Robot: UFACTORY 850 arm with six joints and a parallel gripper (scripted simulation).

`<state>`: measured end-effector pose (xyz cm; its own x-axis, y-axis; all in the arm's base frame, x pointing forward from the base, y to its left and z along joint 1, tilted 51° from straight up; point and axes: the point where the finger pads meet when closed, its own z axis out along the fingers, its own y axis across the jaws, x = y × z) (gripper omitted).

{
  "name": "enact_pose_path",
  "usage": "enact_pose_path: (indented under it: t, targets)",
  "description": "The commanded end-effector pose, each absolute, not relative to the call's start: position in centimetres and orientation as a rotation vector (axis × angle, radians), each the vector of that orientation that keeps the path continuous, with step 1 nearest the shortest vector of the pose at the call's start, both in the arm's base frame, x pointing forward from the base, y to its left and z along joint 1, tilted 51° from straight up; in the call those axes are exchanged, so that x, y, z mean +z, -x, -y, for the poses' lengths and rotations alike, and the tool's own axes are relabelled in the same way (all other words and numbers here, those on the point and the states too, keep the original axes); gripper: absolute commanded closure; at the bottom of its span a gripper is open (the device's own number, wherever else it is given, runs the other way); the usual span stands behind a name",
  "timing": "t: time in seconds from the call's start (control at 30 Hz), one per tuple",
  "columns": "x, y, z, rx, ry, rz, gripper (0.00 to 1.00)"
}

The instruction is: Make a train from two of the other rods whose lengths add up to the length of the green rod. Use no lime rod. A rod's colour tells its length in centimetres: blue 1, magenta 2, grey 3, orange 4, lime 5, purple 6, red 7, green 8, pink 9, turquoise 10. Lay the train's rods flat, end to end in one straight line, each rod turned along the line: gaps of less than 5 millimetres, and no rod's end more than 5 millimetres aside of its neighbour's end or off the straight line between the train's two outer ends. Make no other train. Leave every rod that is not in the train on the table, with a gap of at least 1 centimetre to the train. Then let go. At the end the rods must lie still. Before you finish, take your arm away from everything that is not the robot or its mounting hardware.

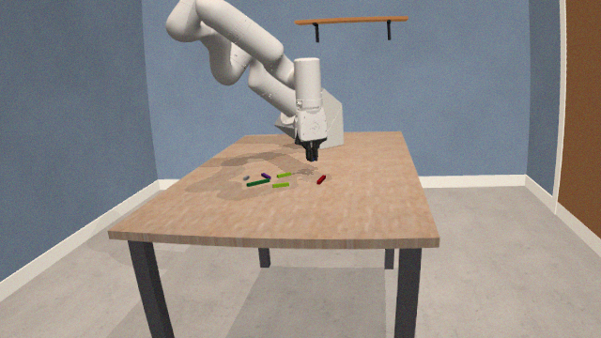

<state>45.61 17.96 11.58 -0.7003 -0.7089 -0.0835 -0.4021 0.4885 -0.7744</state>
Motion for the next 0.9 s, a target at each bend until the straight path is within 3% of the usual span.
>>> enact_pose_path:
  t: [0.0,0.87]
  targets:
    - [10.4,-46.8,-17.0,-1.067,0.925,-2.343,0.96]
    - [9.1,-47.9,-16.1,-1.067,0.925,-2.343,0.96]
